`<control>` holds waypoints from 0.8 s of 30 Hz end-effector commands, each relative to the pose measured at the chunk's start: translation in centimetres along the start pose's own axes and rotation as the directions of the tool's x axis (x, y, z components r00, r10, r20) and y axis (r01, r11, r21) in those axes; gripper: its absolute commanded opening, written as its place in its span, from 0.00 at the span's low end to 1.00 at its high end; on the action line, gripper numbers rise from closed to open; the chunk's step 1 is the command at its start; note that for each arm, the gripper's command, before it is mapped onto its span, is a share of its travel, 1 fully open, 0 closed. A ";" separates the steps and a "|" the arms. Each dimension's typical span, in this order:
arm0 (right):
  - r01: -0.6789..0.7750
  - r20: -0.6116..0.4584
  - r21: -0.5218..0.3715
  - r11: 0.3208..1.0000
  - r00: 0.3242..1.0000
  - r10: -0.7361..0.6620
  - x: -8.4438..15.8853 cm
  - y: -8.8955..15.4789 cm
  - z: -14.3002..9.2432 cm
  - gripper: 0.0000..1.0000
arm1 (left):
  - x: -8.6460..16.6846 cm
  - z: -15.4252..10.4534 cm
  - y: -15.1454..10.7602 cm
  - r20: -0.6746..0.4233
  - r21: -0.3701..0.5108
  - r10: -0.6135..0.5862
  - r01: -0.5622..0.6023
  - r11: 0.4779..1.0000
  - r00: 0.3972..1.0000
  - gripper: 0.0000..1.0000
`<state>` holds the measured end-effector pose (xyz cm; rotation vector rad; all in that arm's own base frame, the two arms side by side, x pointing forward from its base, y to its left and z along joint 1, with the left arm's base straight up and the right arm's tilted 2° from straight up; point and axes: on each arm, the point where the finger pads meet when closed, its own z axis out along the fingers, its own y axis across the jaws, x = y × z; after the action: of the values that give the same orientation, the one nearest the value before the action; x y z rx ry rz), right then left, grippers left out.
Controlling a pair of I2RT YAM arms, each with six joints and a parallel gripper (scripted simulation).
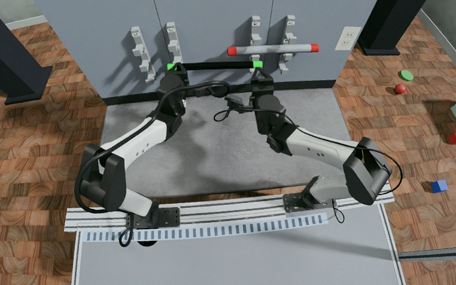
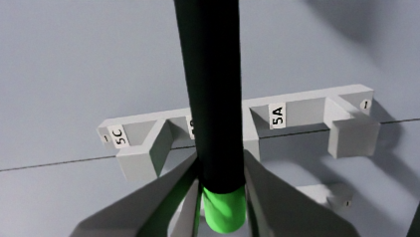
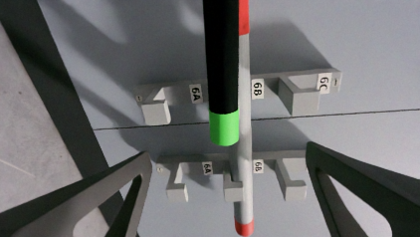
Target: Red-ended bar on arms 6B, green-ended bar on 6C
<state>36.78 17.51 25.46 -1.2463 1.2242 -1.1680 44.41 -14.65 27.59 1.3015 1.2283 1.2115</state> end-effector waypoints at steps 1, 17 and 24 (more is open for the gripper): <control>-0.008 -0.009 0.002 1.000 1.000 0.008 0.4 0.3 0.6 1.00 | 0.3 0.4 2.4 -0.005 -0.068 -0.055 0.054 0.996 0.998 0.00; -0.008 -0.009 0.002 1.000 1.000 0.008 0.5 0.0 2.2 1.00 | 0.3 0.5 2.6 -0.005 -0.068 -0.055 0.054 0.996 0.998 0.00; -0.008 -0.009 0.002 1.000 1.000 0.008 0.5 -0.5 3.0 1.00 | 0.3 0.5 2.8 -0.005 -0.068 -0.055 0.054 0.996 0.998 0.00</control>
<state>38.92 17.13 24.45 -1.2658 1.2371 -1.1707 44.46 -14.46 27.37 1.3092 1.2356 1.2136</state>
